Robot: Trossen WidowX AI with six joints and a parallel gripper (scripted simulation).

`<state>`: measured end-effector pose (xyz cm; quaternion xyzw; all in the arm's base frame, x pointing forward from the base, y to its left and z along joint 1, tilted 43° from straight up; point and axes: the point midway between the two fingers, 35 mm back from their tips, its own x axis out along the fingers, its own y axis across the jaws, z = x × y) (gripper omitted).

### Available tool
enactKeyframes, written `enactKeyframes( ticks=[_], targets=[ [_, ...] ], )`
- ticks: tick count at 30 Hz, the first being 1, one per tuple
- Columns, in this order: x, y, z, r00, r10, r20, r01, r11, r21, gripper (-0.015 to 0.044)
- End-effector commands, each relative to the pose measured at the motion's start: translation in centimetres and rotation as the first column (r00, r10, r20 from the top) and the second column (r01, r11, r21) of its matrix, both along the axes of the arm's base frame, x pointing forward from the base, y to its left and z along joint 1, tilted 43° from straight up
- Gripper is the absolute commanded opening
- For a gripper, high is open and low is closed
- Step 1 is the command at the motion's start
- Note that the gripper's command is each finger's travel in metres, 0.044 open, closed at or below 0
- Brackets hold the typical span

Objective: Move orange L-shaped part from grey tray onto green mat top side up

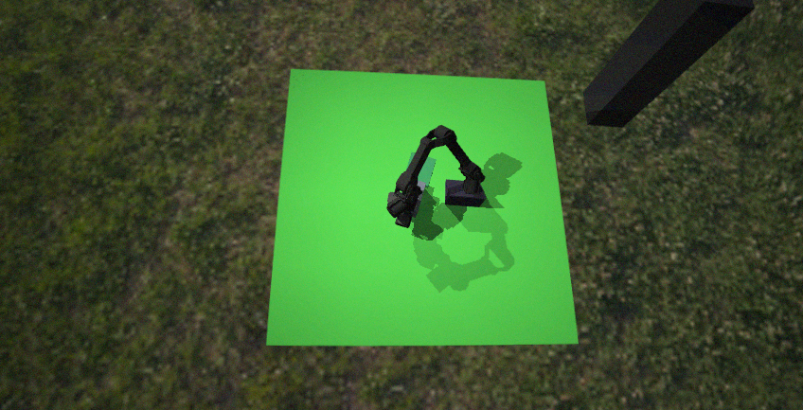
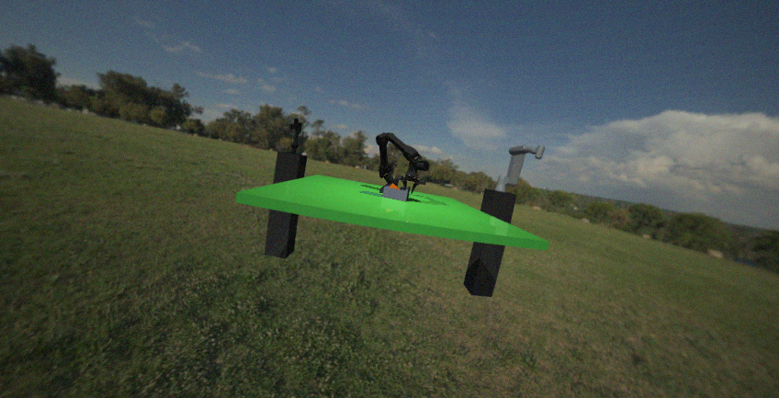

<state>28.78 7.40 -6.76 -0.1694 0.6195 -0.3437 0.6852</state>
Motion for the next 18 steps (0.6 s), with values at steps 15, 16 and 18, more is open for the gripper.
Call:
enactKeyframes(
  ticks=[15, 16, 18],
  targets=[
    [0.1, 5.9, 7.4, 1.000, 0.013, 0.016, -0.013, 1.000, 0.014, 0.0180],
    [0.1, 5.9, 7.4, 1.000, 0.013, 0.016, -0.013, 1.000, 0.014, 0.0180],
    [0.1, 5.9, 7.4, 1.000, 0.013, 0.016, -0.013, 1.000, 0.014, 0.0180]
  ],
)
